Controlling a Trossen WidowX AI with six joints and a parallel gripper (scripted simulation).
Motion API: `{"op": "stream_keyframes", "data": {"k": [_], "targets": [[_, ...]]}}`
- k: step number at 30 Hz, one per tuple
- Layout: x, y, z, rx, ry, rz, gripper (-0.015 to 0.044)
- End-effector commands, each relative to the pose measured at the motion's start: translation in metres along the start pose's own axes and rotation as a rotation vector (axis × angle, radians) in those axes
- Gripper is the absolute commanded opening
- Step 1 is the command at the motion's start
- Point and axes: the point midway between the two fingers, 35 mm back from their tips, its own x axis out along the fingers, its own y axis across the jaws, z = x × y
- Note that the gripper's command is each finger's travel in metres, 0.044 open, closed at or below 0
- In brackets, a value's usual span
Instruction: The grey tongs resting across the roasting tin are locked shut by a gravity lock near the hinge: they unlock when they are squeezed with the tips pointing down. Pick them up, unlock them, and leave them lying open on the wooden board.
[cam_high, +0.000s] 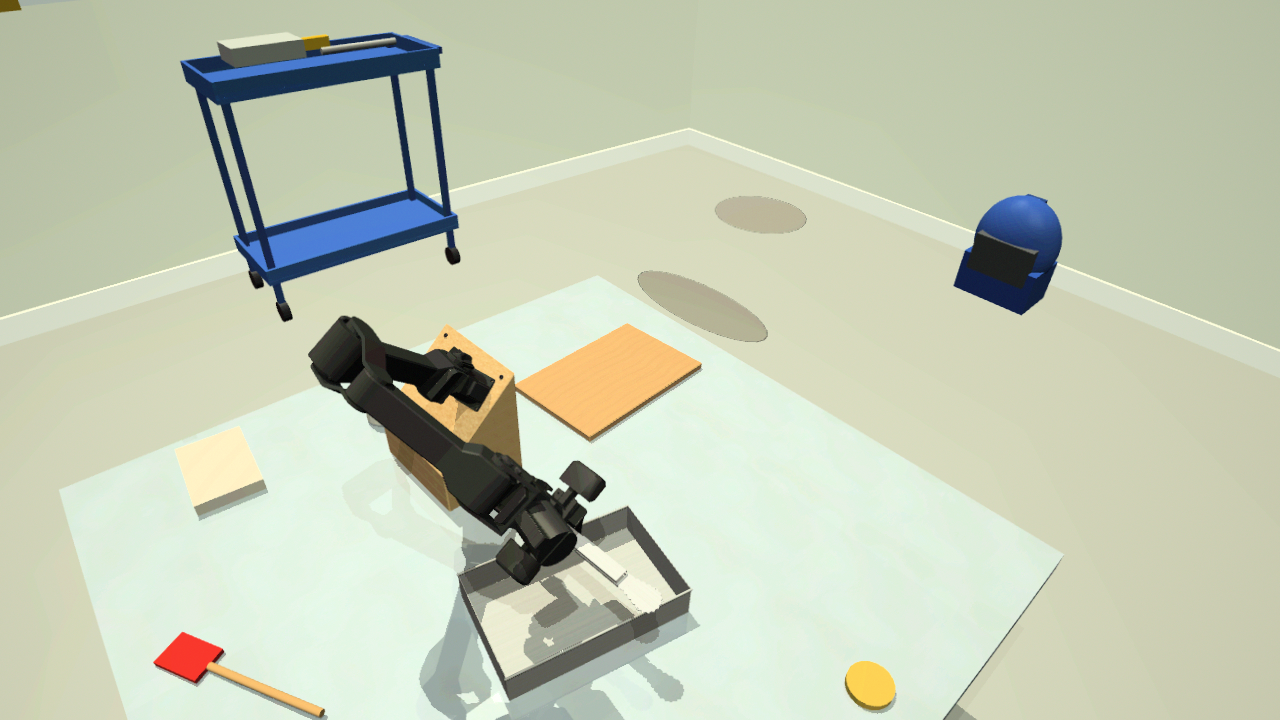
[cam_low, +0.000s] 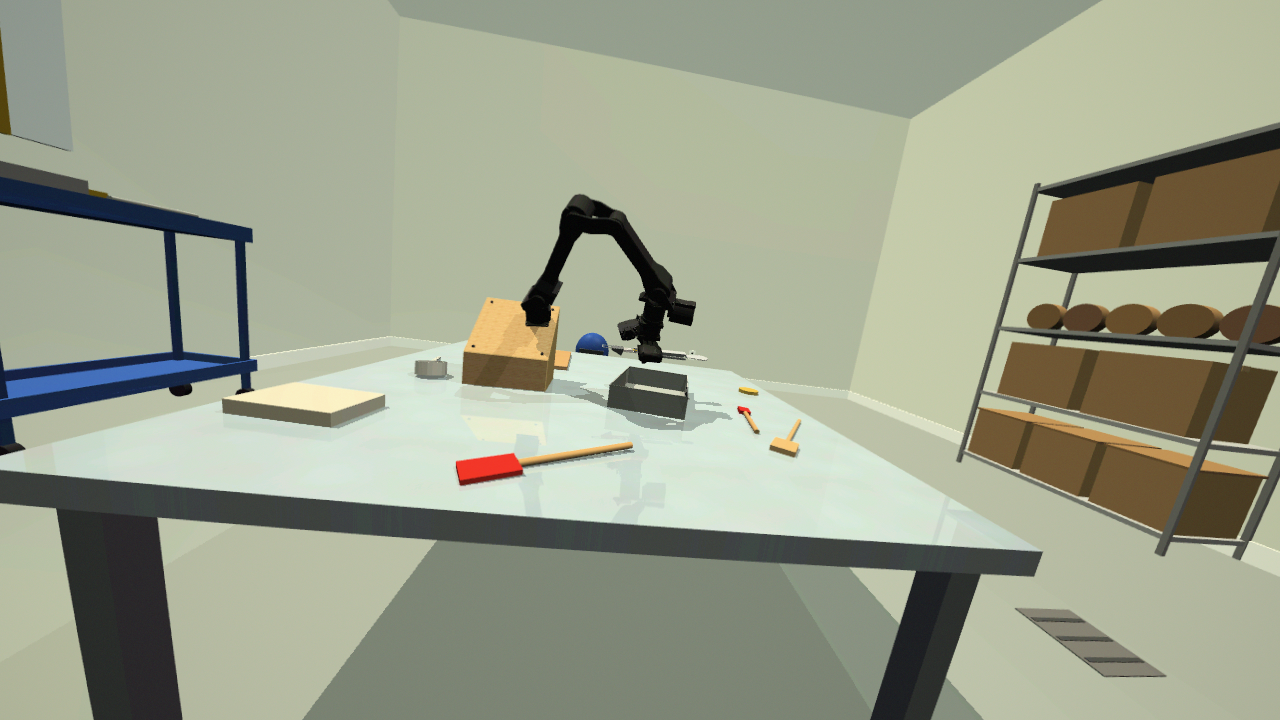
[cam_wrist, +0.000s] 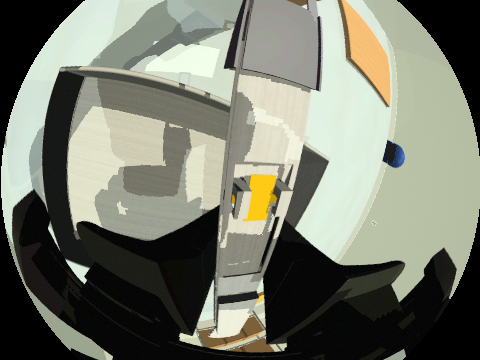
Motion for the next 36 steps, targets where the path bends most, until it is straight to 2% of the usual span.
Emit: {"op": "stream_keyframes", "data": {"k": [1, 10, 24, 36], "targets": [[-0.0073, -0.0034, 0.0016, 0.009, -0.008, -0.003, -0.0150], [-0.0064, -0.0030, 0.0015, 0.010, -0.011, 0.024, -0.0150], [-0.0051, 0.0008, -0.0032, 0.027, 0.008, 0.394, -0.0150], [-0.0047, -0.0015, -0.0044, -0.019, -0.001, 0.389, -0.0150]]}}
